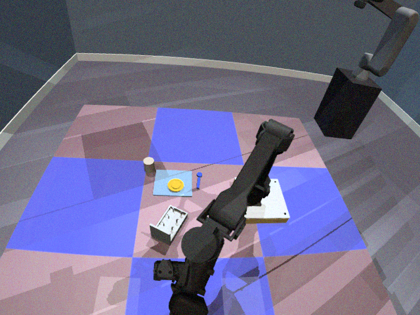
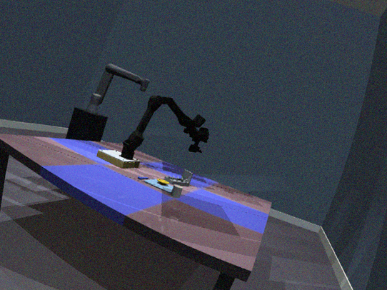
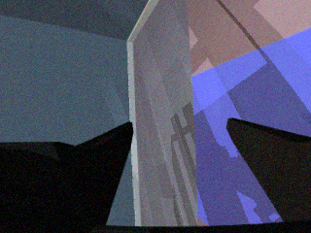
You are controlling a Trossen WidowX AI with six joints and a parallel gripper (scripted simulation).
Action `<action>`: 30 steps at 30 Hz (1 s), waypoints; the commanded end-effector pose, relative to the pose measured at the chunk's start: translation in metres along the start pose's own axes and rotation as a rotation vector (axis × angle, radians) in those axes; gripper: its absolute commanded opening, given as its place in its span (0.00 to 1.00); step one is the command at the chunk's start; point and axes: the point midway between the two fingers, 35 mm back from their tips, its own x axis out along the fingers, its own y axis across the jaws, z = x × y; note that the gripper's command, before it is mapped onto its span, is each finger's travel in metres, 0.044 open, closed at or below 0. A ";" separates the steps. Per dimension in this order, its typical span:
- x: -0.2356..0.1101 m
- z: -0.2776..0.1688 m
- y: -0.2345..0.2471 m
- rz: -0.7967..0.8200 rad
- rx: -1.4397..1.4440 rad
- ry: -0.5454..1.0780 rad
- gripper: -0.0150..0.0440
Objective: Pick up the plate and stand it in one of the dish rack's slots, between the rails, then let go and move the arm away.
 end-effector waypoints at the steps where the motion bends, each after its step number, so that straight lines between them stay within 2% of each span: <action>1: -0.014 0.046 -0.022 -0.095 -0.060 -0.077 0.93; 8: -0.049 0.114 -0.073 -0.304 -0.145 -0.151 0.93; 16: -0.110 0.173 -0.135 -0.558 -0.225 -0.155 0.93; 23: -0.179 0.204 -0.187 -0.767 -0.268 -0.081 0.93; 30: -0.260 0.212 -0.233 -0.938 -0.276 0.067 0.93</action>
